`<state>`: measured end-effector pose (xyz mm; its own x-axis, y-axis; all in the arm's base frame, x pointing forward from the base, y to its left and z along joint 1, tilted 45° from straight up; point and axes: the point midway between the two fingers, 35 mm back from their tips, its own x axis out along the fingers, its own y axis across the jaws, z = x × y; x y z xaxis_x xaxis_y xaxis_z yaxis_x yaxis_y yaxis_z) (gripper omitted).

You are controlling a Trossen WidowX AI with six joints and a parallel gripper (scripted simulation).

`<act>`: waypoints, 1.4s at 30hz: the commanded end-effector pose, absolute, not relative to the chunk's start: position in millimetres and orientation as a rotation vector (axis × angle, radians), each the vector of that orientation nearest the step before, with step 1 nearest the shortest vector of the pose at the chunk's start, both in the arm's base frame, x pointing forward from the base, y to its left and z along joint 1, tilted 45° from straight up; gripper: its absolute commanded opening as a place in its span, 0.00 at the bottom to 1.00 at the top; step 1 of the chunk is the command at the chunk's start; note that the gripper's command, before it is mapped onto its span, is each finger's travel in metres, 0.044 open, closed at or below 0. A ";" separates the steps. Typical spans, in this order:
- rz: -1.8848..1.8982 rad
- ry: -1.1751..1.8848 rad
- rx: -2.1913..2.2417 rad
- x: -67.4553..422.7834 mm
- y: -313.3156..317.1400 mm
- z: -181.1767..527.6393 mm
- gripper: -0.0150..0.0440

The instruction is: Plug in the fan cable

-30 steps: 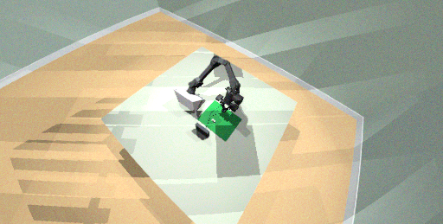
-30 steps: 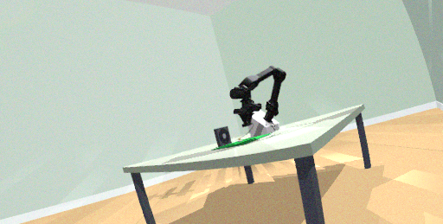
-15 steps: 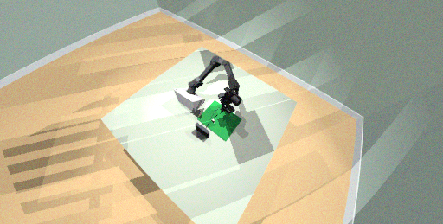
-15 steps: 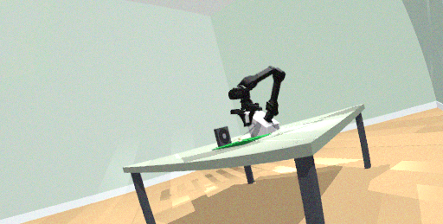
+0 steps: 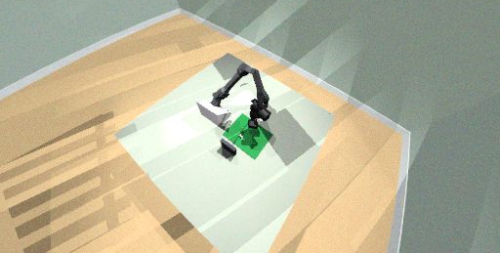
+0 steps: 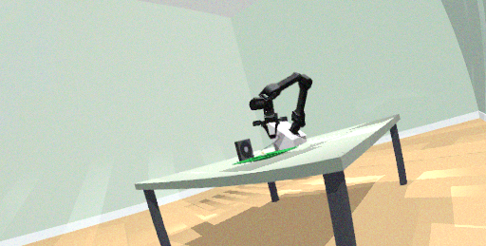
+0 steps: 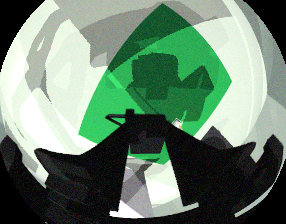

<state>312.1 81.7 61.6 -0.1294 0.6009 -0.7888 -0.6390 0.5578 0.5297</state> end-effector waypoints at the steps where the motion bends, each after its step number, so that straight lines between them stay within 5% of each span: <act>1: 0.976 1.400 0.094 310.0 80.6 61.5 0.25; 29: 0.314 1.782 0.867 299.3 74.9 60.1 0.25; 42: 0.258 1.785 0.829 295.2 77.7 53.1 0.25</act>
<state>298.0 76.5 56.3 -0.1574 0.6683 -0.7271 0.4090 0.7142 0.5680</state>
